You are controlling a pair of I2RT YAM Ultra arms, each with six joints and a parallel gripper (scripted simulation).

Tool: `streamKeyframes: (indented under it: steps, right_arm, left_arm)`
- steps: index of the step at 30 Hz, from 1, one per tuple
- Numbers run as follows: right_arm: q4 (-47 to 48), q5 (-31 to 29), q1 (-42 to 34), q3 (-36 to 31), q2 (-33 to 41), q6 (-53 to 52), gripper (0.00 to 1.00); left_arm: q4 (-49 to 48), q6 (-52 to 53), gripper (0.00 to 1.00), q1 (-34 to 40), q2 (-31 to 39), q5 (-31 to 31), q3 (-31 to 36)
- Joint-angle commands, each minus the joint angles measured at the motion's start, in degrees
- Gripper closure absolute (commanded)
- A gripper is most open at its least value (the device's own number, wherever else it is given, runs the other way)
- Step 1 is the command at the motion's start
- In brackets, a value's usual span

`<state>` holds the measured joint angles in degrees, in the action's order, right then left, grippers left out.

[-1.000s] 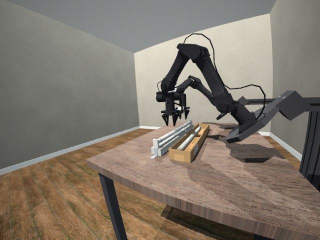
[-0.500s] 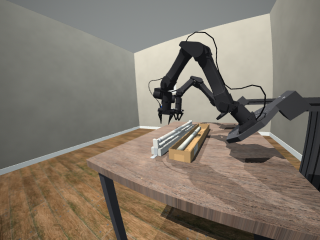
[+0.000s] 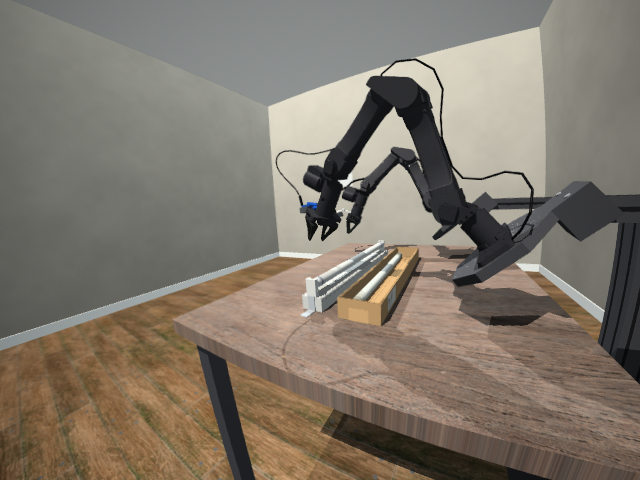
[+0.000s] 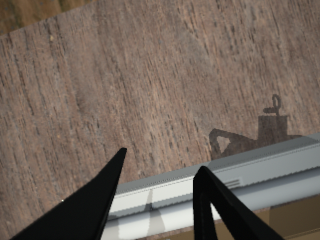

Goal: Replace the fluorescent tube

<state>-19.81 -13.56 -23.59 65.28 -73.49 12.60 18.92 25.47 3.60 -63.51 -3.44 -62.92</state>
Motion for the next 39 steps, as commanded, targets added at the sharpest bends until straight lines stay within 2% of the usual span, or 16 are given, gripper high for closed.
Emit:
streamKeyframes:
  steps: [1, 7, 9, 12, 16, 20, 31, 34, 39]
  right_arm:
    - [8.24, 5.84, 4.63, -1.48, 5.53, -4.76, 0.51]
    - [16.21, 11.91, 14.94, -4.01, 11.58, -10.21, 0.51]
    - [16.21, 11.91, 14.94, -4.01, 11.58, -10.21, 0.51]
    - [20.01, 14.82, 19.53, -5.53, 13.13, -12.84, 0.51]
    - [21.9, 15.79, 22.96, -5.84, 15.2, -13.82, 0.51]
    - [22.05, 14.46, 23.68, -3.28, 16.22, -13.08, 0.51]
    - [21.84, 13.84, 23.63, -2.74, 13.65, -13.15, 0.51]
    - [21.64, 13.24, 24.23, -2.73, 13.05, -12.87, 0.51]
    - [20.41, 13.77, 23.57, -2.68, 14.49, -12.57, 0.51]
  left_arm:
    - [-7.61, -10.11, 0.51, -0.98, 3.02, 2.01, 0.65]
    - [-15.17, -21.59, 0.51, -2.67, 4.47, 3.36, 2.11]
    - [-15.17, -21.59, 0.51, -2.67, 4.47, 3.36, 2.11]
    - [-19.2, -26.7, 0.51, -3.35, 4.88, 3.36, 3.37]
    - [-21.14, -28.38, 0.51, -3.54, 5.54, 3.67, 3.64]
    - [-20.85, -24.97, 0.51, -3.9, 5.8, 2.36, 1.36]
    - [-20.58, -24.84, 0.51, -3.8, 2.81, 3.64, 0.77]
    - [-20.0, -24.8, 0.51, -4.14, 5.53, 3.62, 0.79]
    - [-19.6, -24.82, 0.51, -3.85, 5.07, 3.75, 0.84]
